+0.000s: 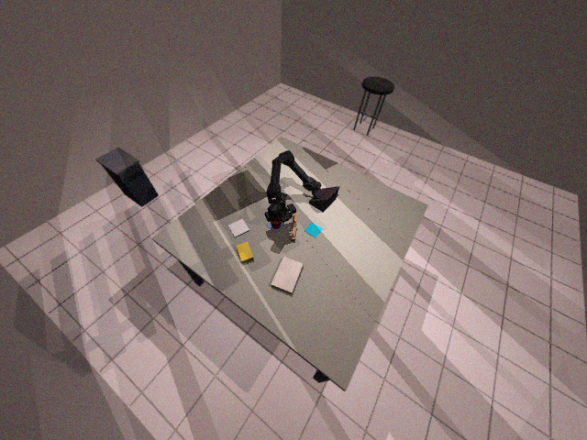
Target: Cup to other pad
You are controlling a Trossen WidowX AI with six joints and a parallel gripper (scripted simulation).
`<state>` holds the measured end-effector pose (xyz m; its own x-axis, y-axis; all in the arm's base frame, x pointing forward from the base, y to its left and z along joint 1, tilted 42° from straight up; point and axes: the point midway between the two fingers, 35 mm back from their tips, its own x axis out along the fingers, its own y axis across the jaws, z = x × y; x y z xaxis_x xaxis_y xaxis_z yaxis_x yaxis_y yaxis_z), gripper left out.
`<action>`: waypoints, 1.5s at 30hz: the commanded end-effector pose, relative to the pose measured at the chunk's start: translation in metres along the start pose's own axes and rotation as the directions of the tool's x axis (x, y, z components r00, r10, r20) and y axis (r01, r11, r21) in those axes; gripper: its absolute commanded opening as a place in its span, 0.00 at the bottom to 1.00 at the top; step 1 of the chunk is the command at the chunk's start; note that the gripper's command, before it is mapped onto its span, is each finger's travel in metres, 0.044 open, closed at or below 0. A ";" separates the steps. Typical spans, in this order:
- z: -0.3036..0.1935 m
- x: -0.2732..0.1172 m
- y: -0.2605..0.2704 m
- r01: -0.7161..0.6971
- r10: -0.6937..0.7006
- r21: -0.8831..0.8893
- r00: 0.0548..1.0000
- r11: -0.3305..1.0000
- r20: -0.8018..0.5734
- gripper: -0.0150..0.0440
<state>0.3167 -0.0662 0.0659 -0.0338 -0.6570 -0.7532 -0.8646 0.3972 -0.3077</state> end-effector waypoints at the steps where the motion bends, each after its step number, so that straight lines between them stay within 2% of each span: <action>1: 0.000 0.005 0.002 0.001 -0.002 -0.008 1.000 1.000 -0.005 0.50; 3: 0.000 0.005 0.002 0.002 -0.002 -0.008 1.000 1.000 -0.005 0.50; 6: -0.001 0.004 0.000 -0.002 0.002 0.000 1.000 1.000 -0.002 0.37; 16: -0.001 0.004 0.000 -0.002 0.002 0.000 1.000 1.000 -0.002 0.26; 23: 0.000 -0.004 0.000 -0.001 0.001 -0.001 1.000 1.000 -0.001 0.25; 36: -0.002 -0.048 0.004 0.000 0.000 -0.009 1.000 1.000 -0.004 0.25; 45: -0.002 -0.046 0.007 -0.001 0.001 -0.016 1.000 1.000 -0.010 0.25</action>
<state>0.3113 -0.0346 0.1001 -0.0396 -0.6631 -0.7475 -0.8721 0.3881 -0.2981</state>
